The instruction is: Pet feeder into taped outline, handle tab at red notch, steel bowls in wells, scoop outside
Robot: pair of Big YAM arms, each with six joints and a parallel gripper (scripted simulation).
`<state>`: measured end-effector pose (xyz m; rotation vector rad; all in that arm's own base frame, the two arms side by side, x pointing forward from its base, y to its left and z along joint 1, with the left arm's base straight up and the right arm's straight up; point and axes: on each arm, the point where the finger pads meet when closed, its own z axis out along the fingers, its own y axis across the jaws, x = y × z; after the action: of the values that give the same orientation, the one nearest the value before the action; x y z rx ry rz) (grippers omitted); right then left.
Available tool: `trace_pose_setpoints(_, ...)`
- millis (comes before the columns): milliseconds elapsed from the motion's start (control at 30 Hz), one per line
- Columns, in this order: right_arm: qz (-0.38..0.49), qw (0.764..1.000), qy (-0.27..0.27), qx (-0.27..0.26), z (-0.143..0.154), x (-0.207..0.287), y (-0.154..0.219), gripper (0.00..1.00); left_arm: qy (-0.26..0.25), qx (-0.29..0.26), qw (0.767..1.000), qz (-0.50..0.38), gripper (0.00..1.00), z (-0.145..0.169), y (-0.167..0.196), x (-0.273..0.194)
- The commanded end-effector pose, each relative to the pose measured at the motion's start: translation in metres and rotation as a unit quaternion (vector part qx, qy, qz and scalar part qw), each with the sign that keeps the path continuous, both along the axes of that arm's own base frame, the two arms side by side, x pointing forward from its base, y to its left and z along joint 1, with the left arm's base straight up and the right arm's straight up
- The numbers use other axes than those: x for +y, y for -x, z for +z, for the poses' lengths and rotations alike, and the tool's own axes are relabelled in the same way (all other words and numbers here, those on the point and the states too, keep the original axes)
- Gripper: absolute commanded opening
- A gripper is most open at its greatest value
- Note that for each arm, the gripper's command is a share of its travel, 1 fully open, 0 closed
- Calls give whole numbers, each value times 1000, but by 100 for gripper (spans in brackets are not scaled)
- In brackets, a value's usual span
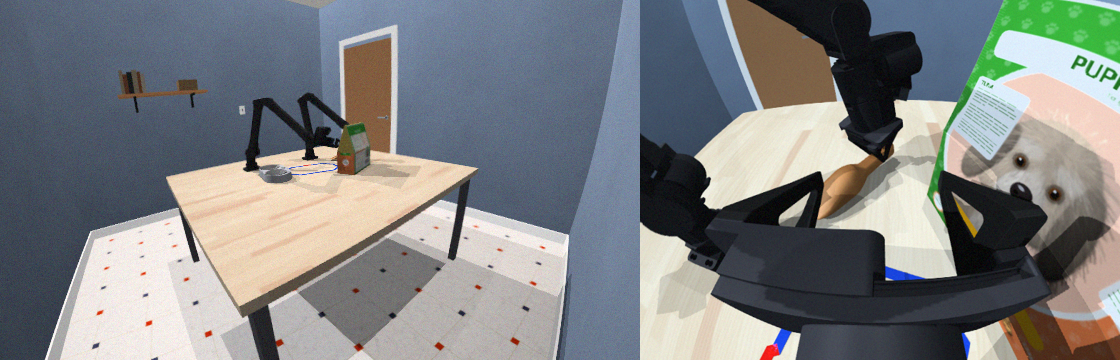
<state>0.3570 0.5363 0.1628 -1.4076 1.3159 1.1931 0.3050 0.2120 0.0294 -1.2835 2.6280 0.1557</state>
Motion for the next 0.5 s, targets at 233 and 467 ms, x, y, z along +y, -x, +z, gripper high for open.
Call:
trace_pose_setpoints(233,-2,999,-19,-31,23,-2,-13,100,-14,-15,1000,-10,23,10,-26,18)
trace_pose_setpoints(467,-2,1000,-12,-25,19,-16,-9,100,-14,-16,1000,-15,23,5,-28,16)
